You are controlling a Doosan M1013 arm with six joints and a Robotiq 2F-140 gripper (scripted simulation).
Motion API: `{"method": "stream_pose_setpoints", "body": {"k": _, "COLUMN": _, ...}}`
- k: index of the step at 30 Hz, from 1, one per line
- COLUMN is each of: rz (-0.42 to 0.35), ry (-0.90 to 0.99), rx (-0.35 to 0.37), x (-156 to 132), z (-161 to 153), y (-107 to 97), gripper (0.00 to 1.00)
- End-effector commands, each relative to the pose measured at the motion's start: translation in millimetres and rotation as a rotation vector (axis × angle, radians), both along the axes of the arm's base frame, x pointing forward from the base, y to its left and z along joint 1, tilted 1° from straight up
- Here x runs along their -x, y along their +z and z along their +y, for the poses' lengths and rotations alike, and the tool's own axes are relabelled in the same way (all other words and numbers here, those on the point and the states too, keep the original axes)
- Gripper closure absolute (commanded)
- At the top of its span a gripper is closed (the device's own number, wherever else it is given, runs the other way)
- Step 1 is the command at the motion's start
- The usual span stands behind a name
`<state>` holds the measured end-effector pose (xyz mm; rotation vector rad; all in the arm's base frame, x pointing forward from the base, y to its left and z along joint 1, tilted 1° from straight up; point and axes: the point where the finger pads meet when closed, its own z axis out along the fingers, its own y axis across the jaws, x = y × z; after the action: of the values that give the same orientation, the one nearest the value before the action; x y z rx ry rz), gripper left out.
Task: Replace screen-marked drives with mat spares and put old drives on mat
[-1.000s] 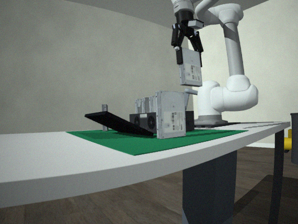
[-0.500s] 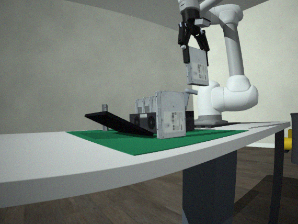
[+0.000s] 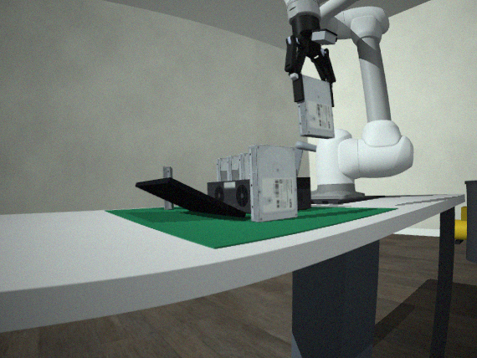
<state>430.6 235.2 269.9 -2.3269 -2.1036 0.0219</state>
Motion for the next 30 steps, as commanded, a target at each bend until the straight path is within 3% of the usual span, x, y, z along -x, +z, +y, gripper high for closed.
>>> {"method": "stream_pose_setpoints", "body": {"k": 1, "rz": -0.001, "ry": 0.000, "rx": -0.001, "x": -0.2, "z": 0.1, "y": -0.5, "gripper": 0.90}}
{"method": "stream_pose_setpoints", "body": {"k": 17, "rz": -0.001, "ry": 0.000, "rx": -0.001, "x": -0.2, "z": 0.1, "y": -23.2, "gripper": 0.90}}
{"method": "stream_pose_setpoints", "body": {"k": 30, "rz": -0.001, "ry": 0.000, "rx": -0.001, "x": -0.2, "z": -0.1, "y": -60.6, "gripper": 0.90}}
